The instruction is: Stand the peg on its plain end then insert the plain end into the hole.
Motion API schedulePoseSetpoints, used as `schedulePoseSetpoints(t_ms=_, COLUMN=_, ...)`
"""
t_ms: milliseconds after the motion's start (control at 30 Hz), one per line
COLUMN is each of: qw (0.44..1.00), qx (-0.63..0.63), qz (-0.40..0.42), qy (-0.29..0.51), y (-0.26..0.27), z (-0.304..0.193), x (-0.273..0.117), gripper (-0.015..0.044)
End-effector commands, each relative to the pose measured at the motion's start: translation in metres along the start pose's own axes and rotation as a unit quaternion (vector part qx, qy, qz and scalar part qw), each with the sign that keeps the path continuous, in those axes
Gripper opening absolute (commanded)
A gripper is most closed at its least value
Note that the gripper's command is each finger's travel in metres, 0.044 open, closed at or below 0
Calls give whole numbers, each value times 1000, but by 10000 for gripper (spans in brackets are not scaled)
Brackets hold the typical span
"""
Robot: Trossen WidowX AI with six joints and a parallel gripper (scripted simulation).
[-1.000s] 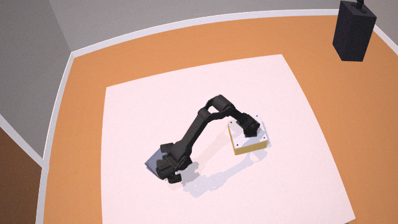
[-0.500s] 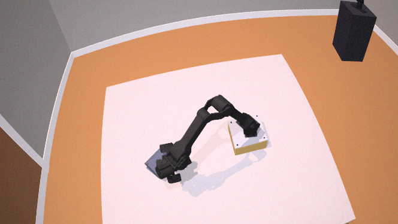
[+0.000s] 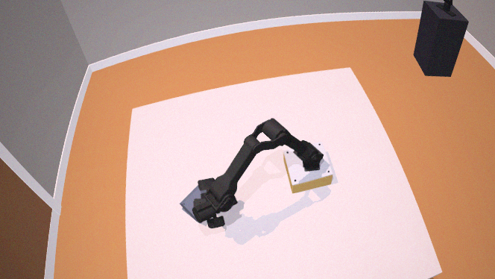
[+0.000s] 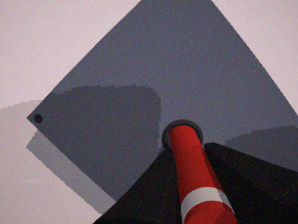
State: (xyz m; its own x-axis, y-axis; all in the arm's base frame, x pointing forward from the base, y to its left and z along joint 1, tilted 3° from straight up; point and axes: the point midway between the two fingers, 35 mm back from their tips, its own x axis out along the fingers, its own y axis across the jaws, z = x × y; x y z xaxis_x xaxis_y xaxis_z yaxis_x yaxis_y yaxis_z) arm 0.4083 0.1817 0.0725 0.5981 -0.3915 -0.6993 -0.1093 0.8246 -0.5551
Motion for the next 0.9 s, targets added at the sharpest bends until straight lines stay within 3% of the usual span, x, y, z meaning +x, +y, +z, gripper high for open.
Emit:
schedulePoseSetpoints(t_ms=0, qw=1000, qx=0, qz=-2, qy=1, y=-1, z=0, x=5, gripper=0)
schedulePoseSetpoints(t_ms=867, qw=1000, qx=0, qz=-1, qy=0, y=0, z=0, x=9, gripper=0)
